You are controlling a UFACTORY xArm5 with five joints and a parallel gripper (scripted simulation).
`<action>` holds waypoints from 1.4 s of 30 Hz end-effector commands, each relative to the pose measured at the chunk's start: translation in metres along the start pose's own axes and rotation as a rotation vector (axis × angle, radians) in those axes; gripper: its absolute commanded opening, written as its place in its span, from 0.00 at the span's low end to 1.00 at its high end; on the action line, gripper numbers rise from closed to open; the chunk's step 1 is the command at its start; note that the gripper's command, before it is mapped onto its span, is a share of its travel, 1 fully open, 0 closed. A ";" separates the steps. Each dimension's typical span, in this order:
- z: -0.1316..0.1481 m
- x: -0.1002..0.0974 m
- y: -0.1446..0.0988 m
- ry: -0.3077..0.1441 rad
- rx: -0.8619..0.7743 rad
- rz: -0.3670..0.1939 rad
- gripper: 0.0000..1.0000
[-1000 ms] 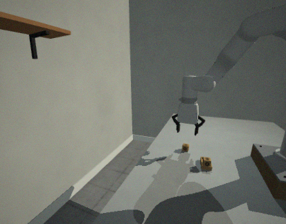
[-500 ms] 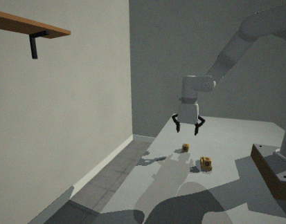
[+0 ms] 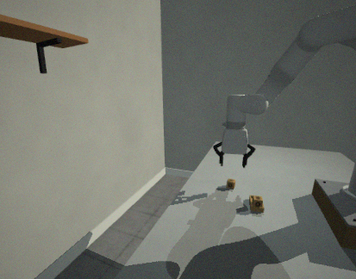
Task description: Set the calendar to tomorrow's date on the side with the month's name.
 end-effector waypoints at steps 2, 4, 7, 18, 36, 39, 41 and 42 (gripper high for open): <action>-0.001 -0.001 0.000 0.003 -0.203 0.001 1.00; -0.001 -0.001 0.000 0.003 -0.265 0.001 1.00; -0.001 -0.001 0.000 0.003 -0.356 0.001 1.00; -0.001 0.000 0.000 0.003 -0.665 0.002 1.00; 0.000 0.000 0.000 0.002 -1.188 0.002 1.00; 0.000 0.000 0.000 0.002 -1.249 0.002 1.00; 0.000 0.000 0.000 0.002 -1.277 0.002 1.00; 0.000 0.000 0.000 0.002 -1.283 0.002 1.00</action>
Point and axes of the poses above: the point where the finger pads meet when closed, its own x axis out along the fingers, its own z axis across the jaws, y = z × x, the point moved 10 cm from there along -x, back along the fingers, and after that the axes turned 3 degrees about x, right-handed, at the moved point
